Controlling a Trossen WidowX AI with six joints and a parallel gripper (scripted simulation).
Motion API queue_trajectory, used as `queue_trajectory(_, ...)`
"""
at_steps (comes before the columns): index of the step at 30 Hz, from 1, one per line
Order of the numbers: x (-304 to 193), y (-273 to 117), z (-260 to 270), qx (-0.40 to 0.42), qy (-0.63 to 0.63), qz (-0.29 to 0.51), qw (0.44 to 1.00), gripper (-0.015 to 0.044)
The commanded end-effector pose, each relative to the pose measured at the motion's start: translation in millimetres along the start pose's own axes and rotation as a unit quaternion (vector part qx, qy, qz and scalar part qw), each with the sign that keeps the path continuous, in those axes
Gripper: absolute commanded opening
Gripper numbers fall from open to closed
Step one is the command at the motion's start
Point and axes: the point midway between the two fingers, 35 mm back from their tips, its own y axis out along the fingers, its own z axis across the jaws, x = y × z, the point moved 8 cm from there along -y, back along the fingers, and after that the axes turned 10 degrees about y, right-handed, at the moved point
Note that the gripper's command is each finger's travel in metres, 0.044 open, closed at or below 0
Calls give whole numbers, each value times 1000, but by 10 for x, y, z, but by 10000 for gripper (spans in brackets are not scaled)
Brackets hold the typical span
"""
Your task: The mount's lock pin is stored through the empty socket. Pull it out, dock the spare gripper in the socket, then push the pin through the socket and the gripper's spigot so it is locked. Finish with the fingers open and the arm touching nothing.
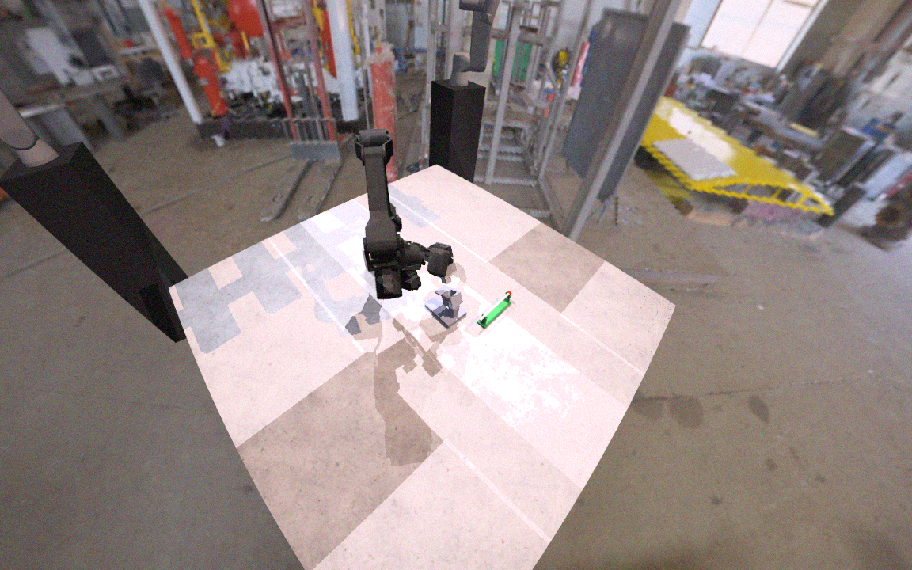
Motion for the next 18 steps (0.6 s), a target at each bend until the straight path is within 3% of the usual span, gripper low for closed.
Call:
queue_trajectory(1, -5, 11, -3, 6, 2, 7, 1000, 0)
queue_trajectory(18, 183, 151, 34, 7, 2, 1, 1000, 0)
